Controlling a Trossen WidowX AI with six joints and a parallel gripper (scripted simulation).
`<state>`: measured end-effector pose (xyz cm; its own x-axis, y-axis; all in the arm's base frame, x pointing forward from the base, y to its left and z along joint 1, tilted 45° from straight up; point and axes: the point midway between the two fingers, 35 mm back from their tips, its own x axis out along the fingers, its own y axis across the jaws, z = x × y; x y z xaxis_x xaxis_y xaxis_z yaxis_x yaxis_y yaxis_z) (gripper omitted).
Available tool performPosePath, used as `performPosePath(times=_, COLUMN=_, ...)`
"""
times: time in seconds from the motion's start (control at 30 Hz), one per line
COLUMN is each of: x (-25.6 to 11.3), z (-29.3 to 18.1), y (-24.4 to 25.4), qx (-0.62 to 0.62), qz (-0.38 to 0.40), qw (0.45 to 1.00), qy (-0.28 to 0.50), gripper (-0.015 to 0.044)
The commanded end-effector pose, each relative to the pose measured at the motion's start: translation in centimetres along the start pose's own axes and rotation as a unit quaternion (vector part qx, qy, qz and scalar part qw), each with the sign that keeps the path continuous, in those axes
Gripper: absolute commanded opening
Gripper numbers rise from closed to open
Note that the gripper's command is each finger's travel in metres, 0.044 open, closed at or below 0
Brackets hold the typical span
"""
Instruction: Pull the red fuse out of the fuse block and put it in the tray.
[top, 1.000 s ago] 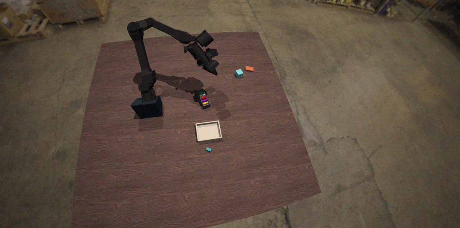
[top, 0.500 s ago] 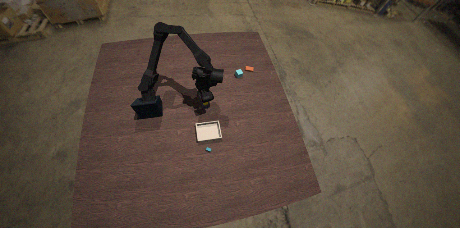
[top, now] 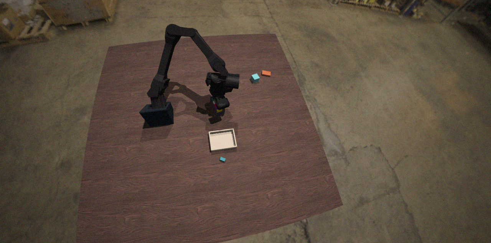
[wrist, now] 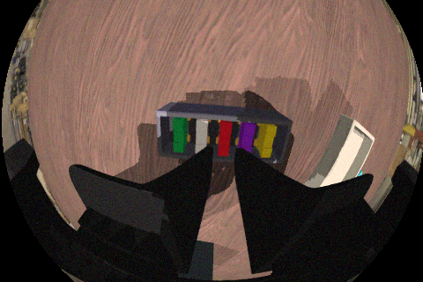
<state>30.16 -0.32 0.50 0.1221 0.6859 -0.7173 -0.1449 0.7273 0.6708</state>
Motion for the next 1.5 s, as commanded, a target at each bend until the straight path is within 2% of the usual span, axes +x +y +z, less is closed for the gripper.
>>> performPosePath(times=0.0, x=0.5, z=-0.2, y=-0.1, qx=0.004, qz=0.003, qw=1.0, qy=0.002, gripper=0.007)
performPosePath(times=1.47, x=3.1, z=-0.2, y=-0.2, qx=0.002, qz=0.002, qw=1.0, qy=0.002, gripper=0.0063)
